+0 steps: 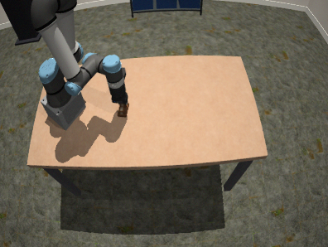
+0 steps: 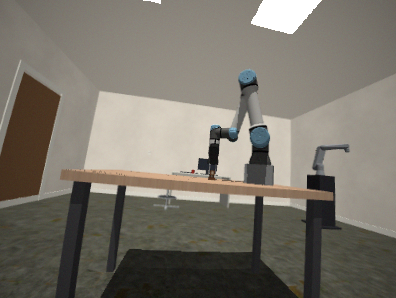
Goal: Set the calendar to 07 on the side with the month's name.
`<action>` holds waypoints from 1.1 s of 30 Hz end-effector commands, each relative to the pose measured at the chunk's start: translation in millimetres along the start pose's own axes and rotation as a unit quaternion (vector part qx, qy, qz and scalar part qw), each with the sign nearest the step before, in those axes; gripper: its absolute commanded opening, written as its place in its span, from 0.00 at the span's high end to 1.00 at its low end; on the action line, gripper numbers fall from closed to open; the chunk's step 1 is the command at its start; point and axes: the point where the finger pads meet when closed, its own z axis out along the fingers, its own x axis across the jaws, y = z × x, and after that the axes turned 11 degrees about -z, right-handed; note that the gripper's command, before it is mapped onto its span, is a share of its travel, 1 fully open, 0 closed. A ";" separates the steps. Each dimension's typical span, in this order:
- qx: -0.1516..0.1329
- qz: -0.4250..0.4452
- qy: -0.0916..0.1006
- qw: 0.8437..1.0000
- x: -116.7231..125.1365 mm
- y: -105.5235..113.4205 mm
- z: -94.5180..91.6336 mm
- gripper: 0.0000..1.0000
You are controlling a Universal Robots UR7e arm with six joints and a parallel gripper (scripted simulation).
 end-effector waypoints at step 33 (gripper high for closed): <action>-0.001 0.000 0.001 1.000 0.3 0.1 -78.1 0.40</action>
